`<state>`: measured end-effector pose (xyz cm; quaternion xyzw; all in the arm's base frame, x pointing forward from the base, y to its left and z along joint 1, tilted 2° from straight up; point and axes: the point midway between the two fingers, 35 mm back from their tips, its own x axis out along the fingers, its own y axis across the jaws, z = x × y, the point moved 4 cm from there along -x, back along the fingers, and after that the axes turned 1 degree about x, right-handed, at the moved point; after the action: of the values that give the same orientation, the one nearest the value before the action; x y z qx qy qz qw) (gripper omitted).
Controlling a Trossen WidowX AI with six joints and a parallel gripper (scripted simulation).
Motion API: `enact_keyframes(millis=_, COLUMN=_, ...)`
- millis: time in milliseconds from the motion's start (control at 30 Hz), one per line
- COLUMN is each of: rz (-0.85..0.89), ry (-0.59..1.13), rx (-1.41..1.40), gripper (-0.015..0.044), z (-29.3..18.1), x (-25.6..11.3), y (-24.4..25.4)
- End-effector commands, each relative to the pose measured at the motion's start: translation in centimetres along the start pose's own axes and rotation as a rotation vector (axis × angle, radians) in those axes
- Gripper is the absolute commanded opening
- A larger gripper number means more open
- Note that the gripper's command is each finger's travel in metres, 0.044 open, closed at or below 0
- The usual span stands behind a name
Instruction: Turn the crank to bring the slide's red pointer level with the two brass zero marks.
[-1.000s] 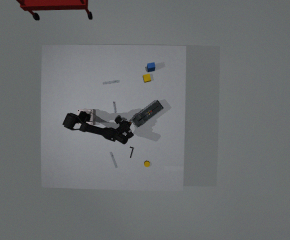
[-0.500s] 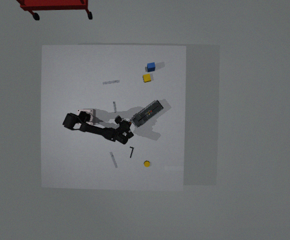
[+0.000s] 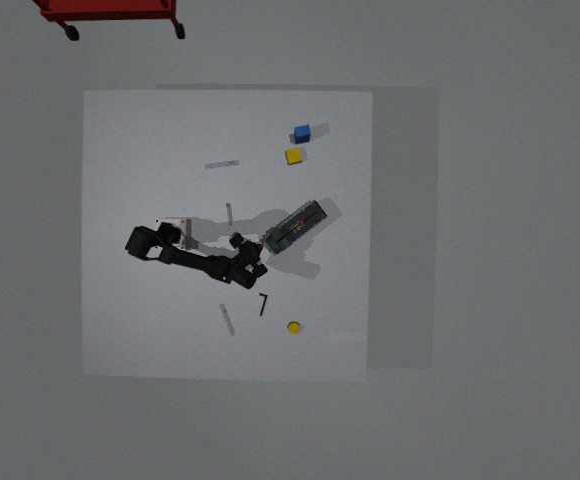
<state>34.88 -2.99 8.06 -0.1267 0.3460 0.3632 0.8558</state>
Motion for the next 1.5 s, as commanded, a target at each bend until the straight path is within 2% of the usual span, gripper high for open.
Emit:
enact_keyframes(millis=0, rz=-0.017, ry=-0.016, rx=-0.012, gripper=0.0000, z=0.47, x=-0.60, y=-0.44)
enact_keyframes(millis=1467, rz=-0.017, ry=-0.016, rx=-0.012, gripper=0.0000, z=0.65, x=-0.81, y=-0.81)
